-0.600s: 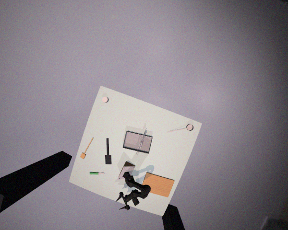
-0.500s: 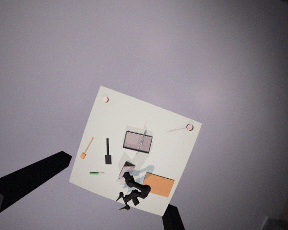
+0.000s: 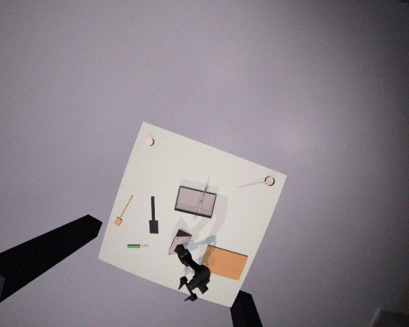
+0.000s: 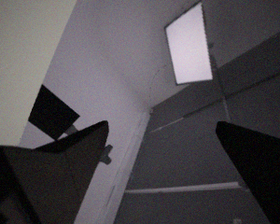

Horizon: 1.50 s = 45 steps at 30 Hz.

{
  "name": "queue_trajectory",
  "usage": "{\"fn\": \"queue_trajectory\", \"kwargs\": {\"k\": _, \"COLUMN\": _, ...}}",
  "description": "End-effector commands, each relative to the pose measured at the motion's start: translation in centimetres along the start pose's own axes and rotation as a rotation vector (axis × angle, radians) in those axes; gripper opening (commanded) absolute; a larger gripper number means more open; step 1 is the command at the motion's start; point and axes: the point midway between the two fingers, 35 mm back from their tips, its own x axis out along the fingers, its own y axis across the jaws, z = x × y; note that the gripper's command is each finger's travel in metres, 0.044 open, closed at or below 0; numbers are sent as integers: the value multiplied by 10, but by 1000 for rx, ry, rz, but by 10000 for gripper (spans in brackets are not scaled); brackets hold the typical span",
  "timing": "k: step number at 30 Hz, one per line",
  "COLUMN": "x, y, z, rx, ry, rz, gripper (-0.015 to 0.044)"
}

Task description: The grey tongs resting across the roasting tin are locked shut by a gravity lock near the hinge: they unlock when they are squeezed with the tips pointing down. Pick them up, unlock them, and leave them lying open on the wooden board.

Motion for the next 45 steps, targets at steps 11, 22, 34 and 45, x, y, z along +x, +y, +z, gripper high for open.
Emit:
{"fn": "queue_trajectory", "kwargs": {"k": 11, "x": -135, "y": -95, "z": 136, "rx": 259, "ry": -745, "rz": -23, "gripper": 440}}
{"fn": "queue_trajectory", "kwargs": {"k": 22, "x": -260, "y": -122, "z": 170, "rx": 354, "ry": -1204, "rz": 106, "gripper": 440}}
{"fn": "queue_trajectory", "kwargs": {"k": 34, "x": -400, "y": -114, "z": 156, "rx": 310, "ry": -1631, "rz": 362, "gripper": 440}}
{"fn": "queue_trajectory", "kwargs": {"k": 45, "x": -484, "y": -81, "z": 133, "rx": 194, "ry": -1767, "rz": 587, "gripper": 440}}
